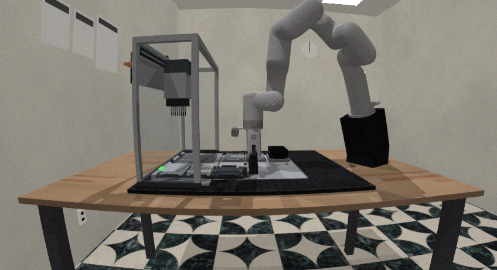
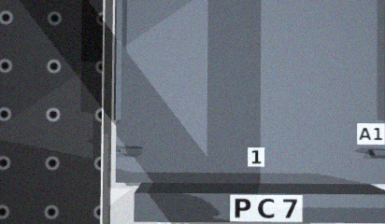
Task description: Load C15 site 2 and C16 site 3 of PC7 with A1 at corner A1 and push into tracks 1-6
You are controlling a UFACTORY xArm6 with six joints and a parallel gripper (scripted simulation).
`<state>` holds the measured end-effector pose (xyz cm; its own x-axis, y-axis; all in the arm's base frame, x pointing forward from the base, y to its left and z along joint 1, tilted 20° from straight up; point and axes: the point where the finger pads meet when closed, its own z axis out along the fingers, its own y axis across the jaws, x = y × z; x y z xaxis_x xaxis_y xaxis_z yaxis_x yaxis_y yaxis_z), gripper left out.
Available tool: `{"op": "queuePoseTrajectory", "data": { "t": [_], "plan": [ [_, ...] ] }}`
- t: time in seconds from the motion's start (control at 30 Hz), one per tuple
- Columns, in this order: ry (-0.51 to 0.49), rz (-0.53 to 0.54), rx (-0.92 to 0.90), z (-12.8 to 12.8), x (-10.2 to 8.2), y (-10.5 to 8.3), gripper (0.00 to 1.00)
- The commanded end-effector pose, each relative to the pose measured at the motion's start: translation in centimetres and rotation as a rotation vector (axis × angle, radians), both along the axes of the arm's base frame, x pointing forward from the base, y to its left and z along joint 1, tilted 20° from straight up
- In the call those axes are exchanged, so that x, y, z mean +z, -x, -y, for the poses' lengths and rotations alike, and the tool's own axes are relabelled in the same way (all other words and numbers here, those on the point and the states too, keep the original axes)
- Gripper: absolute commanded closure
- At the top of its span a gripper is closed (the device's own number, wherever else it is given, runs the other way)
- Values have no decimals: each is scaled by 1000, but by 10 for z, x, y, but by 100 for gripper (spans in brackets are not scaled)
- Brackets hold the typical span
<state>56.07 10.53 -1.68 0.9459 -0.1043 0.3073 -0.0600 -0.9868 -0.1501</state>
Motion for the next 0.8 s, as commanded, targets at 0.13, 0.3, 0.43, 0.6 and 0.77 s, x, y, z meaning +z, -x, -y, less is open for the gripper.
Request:
{"op": "queuePoseTrajectory", "data": {
  "t": [0.13, 0.3, 0.43, 0.6, 0.77],
  "plan": [
    [-1, 3, 0, 1, 12, 3, 18],
    [-1, 3, 0, 2, 17, 4, 18],
    [-1, 3, 0, 3, 23, 6, 18],
    [-1, 4, 0, 4, 31, 9, 18],
    [-1, 4, 0, 4, 36, 11, 18]
  ]
}}
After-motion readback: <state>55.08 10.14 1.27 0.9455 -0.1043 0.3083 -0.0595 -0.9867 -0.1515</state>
